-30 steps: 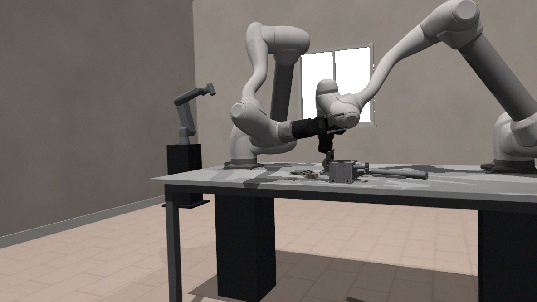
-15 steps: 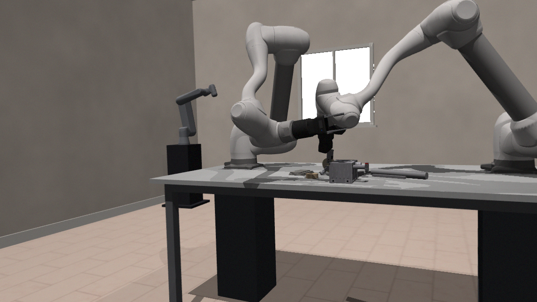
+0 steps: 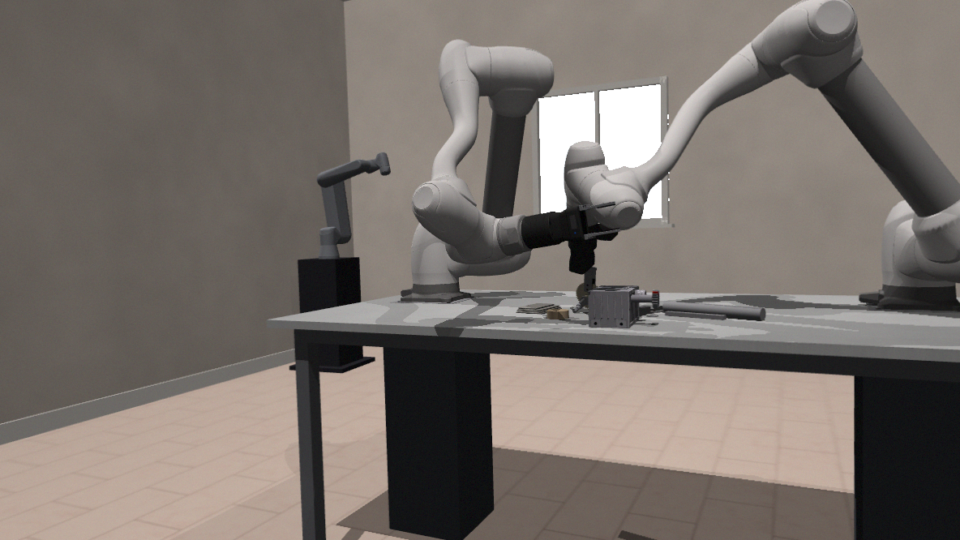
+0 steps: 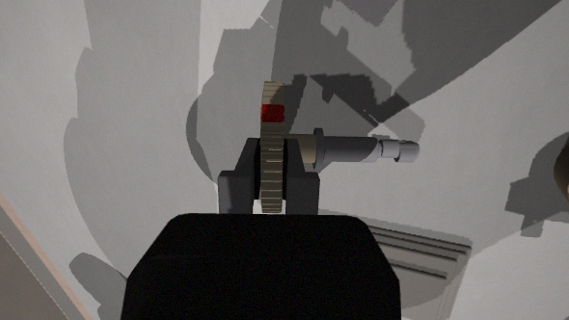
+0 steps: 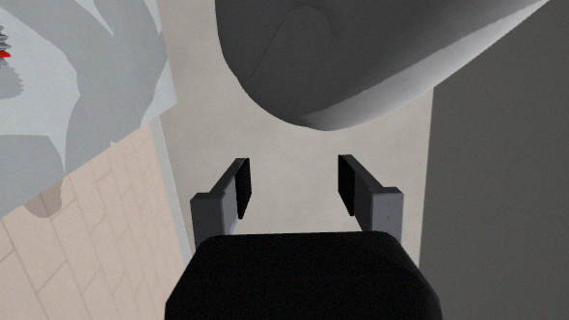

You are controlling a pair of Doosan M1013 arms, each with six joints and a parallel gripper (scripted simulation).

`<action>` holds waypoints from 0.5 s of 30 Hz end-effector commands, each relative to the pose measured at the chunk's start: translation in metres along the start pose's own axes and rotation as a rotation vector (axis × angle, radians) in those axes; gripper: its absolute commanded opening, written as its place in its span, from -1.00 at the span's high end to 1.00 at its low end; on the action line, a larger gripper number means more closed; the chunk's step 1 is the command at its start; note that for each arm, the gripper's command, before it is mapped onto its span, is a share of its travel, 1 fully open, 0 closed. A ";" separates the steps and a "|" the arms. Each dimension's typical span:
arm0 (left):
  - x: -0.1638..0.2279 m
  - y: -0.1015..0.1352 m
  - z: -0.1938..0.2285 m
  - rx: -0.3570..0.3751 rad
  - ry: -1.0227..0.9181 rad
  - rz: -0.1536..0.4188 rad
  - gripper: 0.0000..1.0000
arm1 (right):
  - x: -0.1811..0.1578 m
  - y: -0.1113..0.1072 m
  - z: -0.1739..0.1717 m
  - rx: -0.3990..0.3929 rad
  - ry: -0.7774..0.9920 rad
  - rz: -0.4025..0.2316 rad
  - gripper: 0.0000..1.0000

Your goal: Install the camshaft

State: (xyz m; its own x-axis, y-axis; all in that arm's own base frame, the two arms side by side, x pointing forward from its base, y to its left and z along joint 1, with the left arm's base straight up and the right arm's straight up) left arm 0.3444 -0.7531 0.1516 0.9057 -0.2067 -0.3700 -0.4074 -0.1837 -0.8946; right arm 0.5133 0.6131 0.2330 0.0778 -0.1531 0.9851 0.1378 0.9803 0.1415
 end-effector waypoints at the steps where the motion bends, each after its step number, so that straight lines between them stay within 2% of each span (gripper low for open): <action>1: 0.000 0.004 0.001 0.002 0.005 0.003 0.42 | 0.001 0.000 0.000 0.001 -0.001 -0.002 -1.00; 9: -0.001 0.002 0.000 0.003 0.005 0.003 0.42 | 0.001 0.000 0.000 0.001 -0.001 -0.002 -1.00; 15: -0.004 -0.009 -0.004 0.001 0.003 -0.001 0.42 | 0.001 0.000 0.000 0.001 -0.001 -0.002 -1.00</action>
State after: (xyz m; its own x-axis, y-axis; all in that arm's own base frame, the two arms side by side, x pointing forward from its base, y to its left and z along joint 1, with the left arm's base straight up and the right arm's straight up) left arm 0.3437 -0.7524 0.1522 0.9040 -0.2077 -0.3736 -0.4107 -0.1800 -0.8938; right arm 0.5133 0.6131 0.2330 0.0778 -0.1531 0.9851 0.1378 0.9803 0.1415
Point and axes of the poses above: on each arm, the point where the finger pads meet when closed, its own y axis out along the fingers, its own x axis across the jaws, z = x × y, the point moved 9 cm from there along -y, back along the fingers, and after that the axes turned 2 degrees about y, right-handed, at the moved point
